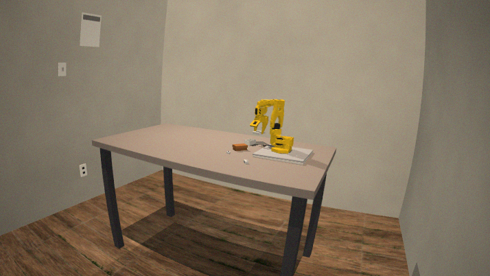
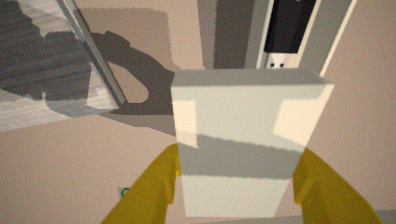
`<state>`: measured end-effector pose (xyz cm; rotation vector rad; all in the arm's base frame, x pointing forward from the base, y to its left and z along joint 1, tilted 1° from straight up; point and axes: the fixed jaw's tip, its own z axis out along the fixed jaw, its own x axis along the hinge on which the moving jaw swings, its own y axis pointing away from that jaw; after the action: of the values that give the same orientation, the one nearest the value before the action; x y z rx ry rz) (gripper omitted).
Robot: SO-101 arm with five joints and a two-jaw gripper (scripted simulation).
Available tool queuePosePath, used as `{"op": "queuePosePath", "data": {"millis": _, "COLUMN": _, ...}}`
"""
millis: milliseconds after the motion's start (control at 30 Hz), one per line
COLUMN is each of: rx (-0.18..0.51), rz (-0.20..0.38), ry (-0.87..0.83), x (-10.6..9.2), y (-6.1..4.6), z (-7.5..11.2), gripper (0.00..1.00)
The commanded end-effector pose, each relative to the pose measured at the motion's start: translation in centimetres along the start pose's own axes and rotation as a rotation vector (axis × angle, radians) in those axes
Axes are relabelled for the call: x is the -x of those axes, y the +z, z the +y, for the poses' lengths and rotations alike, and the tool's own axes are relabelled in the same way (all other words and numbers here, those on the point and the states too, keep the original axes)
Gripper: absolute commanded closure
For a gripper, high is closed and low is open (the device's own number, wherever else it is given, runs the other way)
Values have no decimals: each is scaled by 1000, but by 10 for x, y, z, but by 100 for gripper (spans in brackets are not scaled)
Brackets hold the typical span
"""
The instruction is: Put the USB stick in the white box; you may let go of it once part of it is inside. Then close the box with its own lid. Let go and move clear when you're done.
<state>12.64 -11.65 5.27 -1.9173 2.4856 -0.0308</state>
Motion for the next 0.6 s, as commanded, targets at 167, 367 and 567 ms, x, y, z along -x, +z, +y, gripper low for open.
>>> {"op": "queuePosePath", "data": {"millis": 167, "rx": 4, "rz": -6, "ry": 5, "x": 24, "y": 1, "z": -23, "gripper": 77}}
{"op": "queuePosePath", "data": {"millis": 367, "rx": 4, "rz": -7, "ry": 5, "x": 32, "y": 1, "z": -28, "gripper": 77}}
{"op": "queuePosePath", "data": {"millis": 567, "rx": 4, "rz": -7, "ry": 5, "x": 32, "y": 1, "z": -28, "gripper": 77}}
